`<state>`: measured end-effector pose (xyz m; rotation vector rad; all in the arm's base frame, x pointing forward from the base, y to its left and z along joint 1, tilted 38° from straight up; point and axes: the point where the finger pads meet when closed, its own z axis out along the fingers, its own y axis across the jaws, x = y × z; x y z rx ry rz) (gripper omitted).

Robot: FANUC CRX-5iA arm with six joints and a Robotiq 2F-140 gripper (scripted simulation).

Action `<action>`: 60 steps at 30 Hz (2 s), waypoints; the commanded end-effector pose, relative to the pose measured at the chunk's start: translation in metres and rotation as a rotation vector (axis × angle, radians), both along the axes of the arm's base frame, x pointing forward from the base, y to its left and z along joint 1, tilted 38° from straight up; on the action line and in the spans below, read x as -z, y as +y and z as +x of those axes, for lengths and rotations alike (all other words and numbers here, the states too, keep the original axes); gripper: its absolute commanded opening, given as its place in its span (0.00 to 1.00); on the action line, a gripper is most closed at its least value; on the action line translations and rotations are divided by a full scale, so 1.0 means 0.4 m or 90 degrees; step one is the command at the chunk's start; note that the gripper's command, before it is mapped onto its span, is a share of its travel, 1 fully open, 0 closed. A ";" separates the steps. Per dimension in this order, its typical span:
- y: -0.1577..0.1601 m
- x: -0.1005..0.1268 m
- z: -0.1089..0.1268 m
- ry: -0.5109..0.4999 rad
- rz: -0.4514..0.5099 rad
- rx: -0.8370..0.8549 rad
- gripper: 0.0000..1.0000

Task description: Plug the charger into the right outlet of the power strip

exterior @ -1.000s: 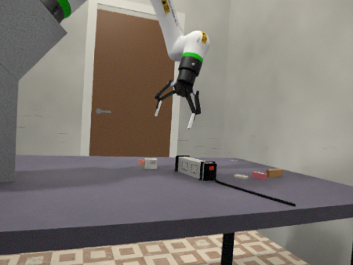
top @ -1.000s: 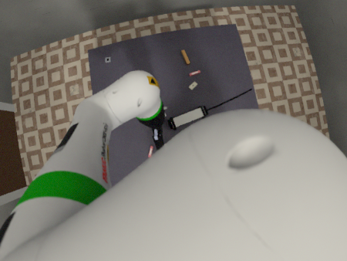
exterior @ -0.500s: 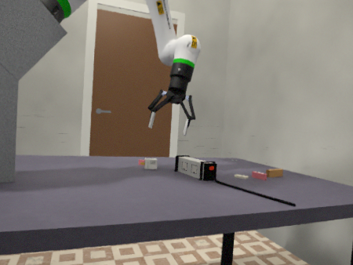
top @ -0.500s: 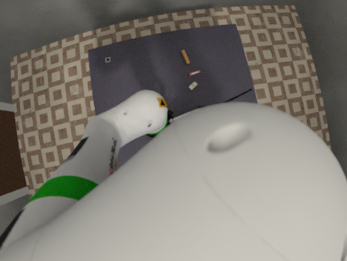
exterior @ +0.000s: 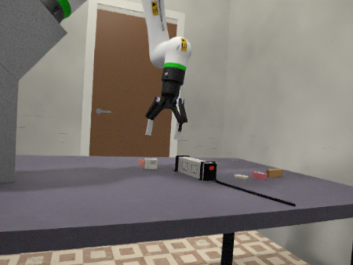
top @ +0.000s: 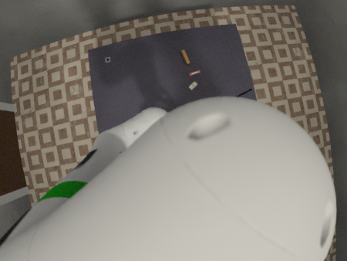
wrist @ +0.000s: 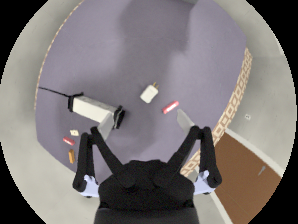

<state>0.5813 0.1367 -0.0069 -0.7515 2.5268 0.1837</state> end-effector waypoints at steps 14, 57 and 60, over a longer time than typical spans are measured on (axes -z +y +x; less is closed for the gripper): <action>0.009 0.053 -0.016 0.015 0.108 0.202 1.00; 0.007 0.100 -0.044 0.043 0.250 0.412 1.00; 0.007 0.100 -0.044 0.043 0.250 0.412 1.00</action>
